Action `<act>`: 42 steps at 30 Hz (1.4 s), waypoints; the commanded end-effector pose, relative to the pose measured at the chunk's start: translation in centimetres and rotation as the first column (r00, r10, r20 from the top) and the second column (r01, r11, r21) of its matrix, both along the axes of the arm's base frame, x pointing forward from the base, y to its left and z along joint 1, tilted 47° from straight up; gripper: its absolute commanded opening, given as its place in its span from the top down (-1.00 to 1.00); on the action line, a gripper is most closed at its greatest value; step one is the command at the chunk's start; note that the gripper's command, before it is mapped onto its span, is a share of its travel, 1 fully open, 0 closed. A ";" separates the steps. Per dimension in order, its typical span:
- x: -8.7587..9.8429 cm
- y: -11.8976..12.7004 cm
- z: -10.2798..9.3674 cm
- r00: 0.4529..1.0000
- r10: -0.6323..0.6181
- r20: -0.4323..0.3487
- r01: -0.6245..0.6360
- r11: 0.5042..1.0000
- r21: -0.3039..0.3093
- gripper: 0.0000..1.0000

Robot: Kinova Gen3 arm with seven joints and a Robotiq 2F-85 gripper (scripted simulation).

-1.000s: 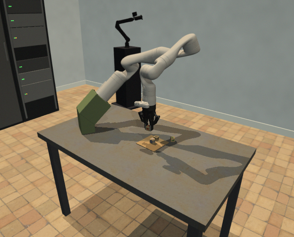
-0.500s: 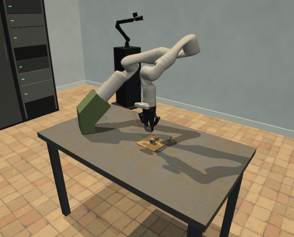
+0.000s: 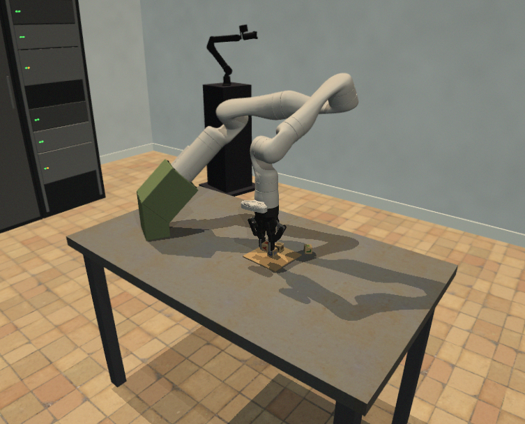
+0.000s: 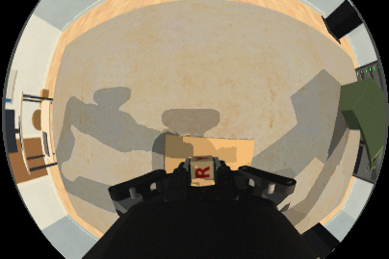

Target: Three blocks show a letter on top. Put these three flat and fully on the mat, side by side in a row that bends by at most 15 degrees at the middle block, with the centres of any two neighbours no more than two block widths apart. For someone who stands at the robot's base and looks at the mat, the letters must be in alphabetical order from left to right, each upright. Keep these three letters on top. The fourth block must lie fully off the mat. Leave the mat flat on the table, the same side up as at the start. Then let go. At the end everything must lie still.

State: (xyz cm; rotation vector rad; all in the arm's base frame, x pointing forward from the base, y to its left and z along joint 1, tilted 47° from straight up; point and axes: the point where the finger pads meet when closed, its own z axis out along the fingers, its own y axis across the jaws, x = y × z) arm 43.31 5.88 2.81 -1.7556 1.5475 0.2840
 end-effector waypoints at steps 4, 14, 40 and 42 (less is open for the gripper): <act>0.2 1.7 -1.9 1.000 0.009 -0.012 -0.009 1.000 0.002 0.57; 0.5 2.4 -2.6 1.000 0.009 -0.012 -0.009 1.000 0.002 0.57; 0.5 2.4 -2.6 1.000 0.009 -0.012 -0.009 1.000 0.002 0.57; 0.5 2.4 -2.6 1.000 0.009 -0.012 -0.009 1.000 0.002 0.57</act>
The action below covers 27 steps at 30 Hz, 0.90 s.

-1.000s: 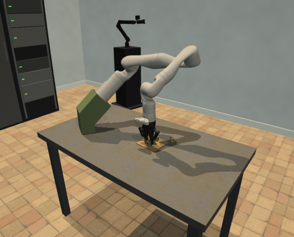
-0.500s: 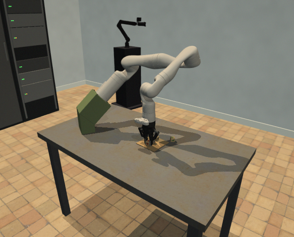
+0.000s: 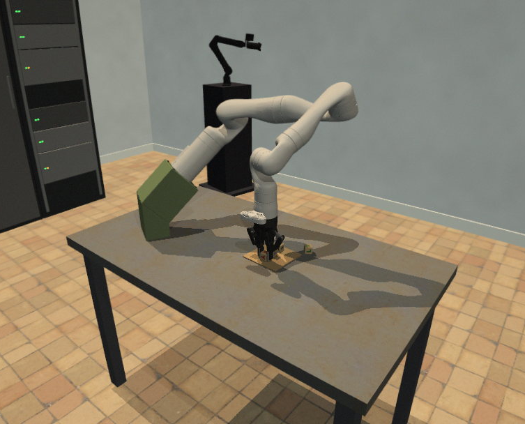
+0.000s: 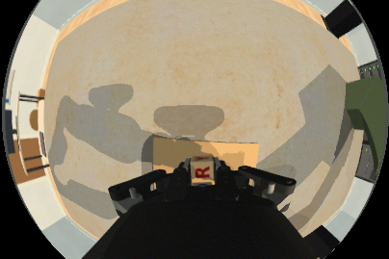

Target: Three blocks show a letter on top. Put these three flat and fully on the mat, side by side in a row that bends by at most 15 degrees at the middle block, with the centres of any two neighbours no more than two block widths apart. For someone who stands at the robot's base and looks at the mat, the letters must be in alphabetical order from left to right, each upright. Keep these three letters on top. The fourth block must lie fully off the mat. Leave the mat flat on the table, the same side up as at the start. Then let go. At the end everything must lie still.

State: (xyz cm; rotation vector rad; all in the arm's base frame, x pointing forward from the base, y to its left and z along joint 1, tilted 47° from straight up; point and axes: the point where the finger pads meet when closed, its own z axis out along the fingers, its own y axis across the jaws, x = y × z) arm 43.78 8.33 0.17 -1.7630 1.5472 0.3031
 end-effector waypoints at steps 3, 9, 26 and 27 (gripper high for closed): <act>0.0 -0.1 0.0 1.000 -0.001 0.001 0.001 1.000 -0.001 0.57; 0.0 -0.1 0.0 1.000 -0.001 0.001 0.001 1.000 -0.001 0.57; 0.1 0.2 -0.2 1.000 -0.001 0.001 0.001 1.000 -0.001 0.57; 0.1 0.2 -0.2 1.000 -0.001 0.001 0.001 1.000 -0.001 0.57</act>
